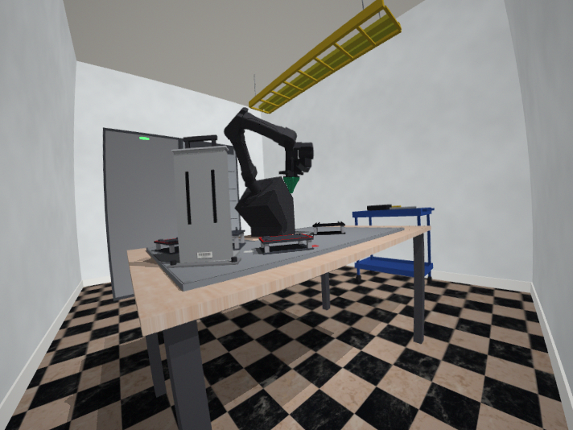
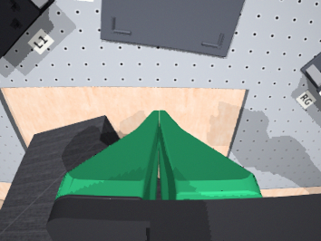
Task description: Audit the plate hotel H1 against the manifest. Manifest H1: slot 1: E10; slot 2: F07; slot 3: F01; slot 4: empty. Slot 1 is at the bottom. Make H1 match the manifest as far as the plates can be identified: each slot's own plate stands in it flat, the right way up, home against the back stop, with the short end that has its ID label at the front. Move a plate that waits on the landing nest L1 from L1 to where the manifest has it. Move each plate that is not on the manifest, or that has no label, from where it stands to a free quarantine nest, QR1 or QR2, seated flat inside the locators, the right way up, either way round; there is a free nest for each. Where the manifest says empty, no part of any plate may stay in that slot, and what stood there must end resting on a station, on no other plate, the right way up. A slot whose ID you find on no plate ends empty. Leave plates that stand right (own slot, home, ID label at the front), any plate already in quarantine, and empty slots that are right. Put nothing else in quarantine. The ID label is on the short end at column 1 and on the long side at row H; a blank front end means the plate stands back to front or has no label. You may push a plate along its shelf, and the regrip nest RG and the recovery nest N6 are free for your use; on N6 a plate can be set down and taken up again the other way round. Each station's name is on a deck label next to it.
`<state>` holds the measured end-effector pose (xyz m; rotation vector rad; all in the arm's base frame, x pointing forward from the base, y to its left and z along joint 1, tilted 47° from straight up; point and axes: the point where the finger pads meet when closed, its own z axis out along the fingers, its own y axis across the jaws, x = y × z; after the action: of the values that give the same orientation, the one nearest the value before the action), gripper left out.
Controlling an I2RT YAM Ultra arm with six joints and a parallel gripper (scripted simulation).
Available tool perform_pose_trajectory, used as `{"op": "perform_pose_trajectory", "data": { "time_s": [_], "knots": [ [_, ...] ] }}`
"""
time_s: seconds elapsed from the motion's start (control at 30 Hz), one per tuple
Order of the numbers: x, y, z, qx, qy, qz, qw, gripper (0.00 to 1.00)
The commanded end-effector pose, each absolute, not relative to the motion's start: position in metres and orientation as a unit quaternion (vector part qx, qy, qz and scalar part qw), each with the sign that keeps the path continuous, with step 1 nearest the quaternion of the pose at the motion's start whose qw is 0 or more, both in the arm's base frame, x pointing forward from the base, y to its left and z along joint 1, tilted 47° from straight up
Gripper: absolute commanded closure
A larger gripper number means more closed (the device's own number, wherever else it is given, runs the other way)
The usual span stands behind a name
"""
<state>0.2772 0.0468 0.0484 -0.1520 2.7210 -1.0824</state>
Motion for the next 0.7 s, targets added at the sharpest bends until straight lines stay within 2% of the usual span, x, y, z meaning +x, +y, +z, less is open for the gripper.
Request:
{"op": "perform_pose_trajectory", "data": {
  "time_s": [0.0, 0.17, 0.67],
  "knots": [
    [0.288, 0.060, 0.058, -0.074, 0.913, -0.363, 0.168, 1.00],
    [0.295, 0.073, 0.072, -0.061, 0.915, -0.352, 0.185, 1.00],
    [0.279, 0.058, 0.084, -0.079, 0.912, -0.370, 0.158, 1.00]
  ]
}}
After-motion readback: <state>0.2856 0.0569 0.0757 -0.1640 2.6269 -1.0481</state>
